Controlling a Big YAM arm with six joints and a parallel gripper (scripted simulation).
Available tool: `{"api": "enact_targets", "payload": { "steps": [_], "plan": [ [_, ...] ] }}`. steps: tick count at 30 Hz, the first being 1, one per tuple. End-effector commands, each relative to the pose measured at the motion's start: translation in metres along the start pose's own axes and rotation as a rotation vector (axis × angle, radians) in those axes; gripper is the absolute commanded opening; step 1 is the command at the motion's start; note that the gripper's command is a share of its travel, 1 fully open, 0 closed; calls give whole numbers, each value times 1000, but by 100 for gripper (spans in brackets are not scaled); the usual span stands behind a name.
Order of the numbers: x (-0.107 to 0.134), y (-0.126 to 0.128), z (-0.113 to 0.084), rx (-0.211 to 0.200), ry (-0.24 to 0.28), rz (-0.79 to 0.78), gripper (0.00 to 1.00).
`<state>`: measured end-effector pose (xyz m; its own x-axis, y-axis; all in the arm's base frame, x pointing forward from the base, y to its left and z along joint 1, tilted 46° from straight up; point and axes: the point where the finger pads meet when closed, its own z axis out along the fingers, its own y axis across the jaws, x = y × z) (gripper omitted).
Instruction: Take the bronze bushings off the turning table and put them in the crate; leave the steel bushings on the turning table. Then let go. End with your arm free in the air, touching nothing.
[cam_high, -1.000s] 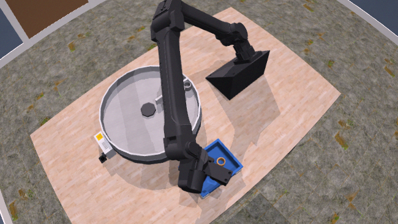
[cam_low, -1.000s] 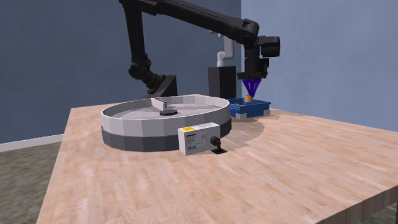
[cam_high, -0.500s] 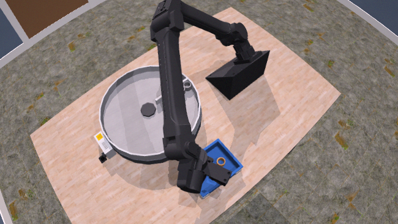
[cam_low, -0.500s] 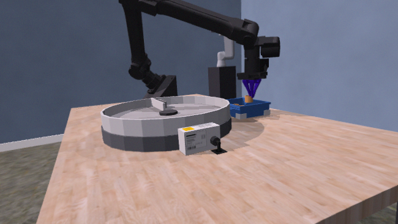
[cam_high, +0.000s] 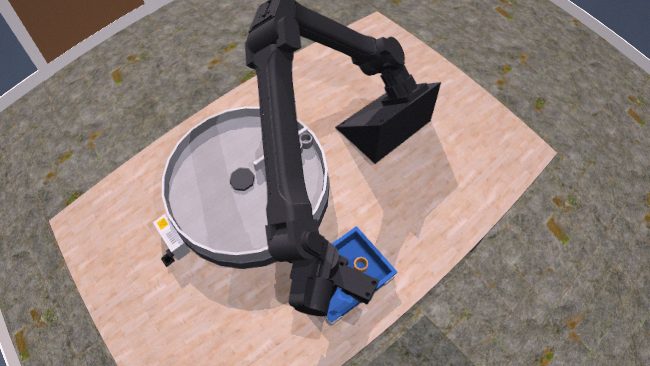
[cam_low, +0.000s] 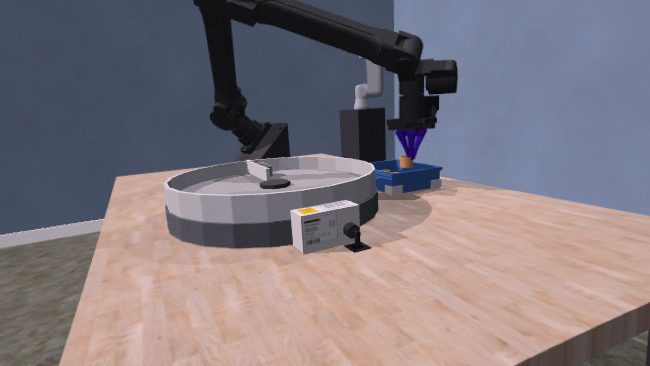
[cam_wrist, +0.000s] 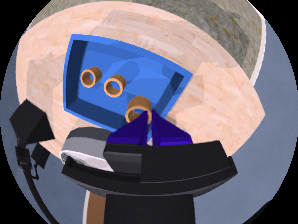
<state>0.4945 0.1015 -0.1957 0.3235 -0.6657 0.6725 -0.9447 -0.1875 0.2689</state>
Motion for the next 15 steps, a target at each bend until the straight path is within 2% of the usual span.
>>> {"api": "enact_targets", "payload": {
  "steps": [1,11,15],
  "plan": [
    [9,-16,-21,53,-12,19,0],
    [9,-15,-20,51,-11,19,0],
    [10,-12,-10,33,-11,18,0]
  ]
}}
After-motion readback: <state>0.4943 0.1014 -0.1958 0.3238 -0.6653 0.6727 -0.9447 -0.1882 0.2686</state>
